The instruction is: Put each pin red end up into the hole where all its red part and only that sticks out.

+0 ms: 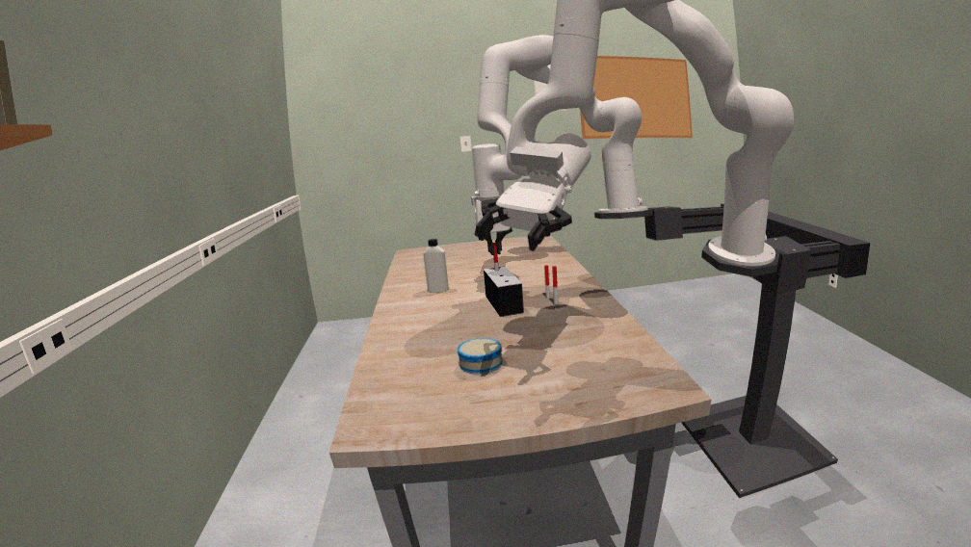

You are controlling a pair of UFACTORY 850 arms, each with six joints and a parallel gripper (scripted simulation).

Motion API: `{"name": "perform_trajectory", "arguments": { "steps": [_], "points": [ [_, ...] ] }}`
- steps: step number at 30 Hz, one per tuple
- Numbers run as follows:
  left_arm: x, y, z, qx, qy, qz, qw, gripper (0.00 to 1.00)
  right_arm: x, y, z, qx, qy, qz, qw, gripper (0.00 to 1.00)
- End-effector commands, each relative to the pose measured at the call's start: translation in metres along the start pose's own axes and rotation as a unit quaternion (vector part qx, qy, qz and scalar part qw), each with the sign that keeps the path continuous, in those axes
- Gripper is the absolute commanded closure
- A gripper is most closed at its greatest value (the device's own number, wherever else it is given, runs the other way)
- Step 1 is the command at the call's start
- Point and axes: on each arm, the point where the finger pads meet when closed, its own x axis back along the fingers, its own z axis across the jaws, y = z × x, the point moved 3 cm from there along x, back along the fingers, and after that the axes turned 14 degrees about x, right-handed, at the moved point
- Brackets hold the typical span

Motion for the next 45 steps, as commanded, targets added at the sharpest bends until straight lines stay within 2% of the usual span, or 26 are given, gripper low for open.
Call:
{"name": "perform_trajectory", "arguments": {
  "steps": [1,45],
  "points": [
    [0.000,-0.001,0.001,0.001,0.000,0.001,1.000,0.00,0.002,0.001,-0.001,0.000,-0.001,0.000,1.000,1.00],
    [0.000,-0.001,0.001,0.001,0.000,0.001,1.000,0.00,0.035,0.000,-0.001,0.000,-0.001,0.000,1.000,1.00]
  ]
}}
